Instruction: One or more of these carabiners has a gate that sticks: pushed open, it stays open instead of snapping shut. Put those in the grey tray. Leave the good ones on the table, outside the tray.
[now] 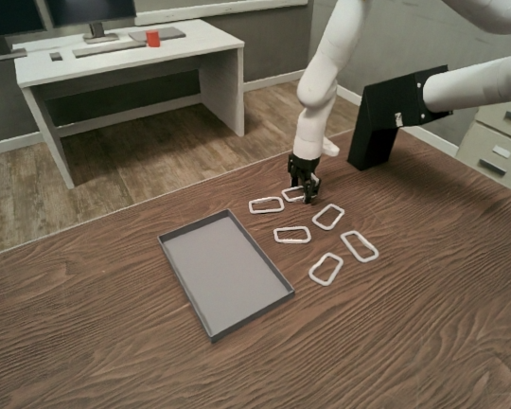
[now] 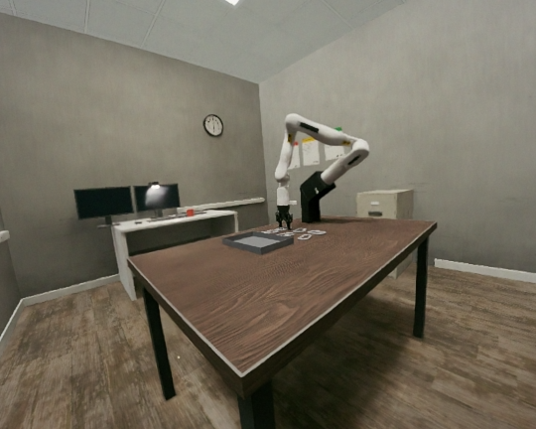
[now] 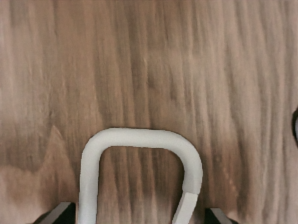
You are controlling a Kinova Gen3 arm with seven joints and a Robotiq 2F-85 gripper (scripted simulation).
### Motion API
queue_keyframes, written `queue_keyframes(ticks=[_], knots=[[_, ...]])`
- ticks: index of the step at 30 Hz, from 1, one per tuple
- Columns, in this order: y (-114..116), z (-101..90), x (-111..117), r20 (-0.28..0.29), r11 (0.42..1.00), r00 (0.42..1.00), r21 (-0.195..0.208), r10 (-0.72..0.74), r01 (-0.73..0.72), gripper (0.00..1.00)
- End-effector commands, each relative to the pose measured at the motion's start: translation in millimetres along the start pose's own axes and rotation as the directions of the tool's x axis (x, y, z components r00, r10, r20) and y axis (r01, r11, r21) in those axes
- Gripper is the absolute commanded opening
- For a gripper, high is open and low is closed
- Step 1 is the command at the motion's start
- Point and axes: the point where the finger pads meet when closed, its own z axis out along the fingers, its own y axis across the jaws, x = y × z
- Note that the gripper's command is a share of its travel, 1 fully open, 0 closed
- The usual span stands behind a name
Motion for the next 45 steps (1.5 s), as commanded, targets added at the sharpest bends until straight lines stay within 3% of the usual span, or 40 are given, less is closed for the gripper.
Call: queue_keyframes(ticks=[1,42,45], knots=[[-1.1,0.1,-0.4,0.001,1.000,1.000,0.003,0.000,0.000,0.75],[-0.5,-1.7,-1.6,0.003,1.000,1.000,0.002,-0.001,0.001,0.75],[-0.5,-1.7,-1.6,0.003,1.000,1.000,0.002,-0.001,0.001,0.71]])
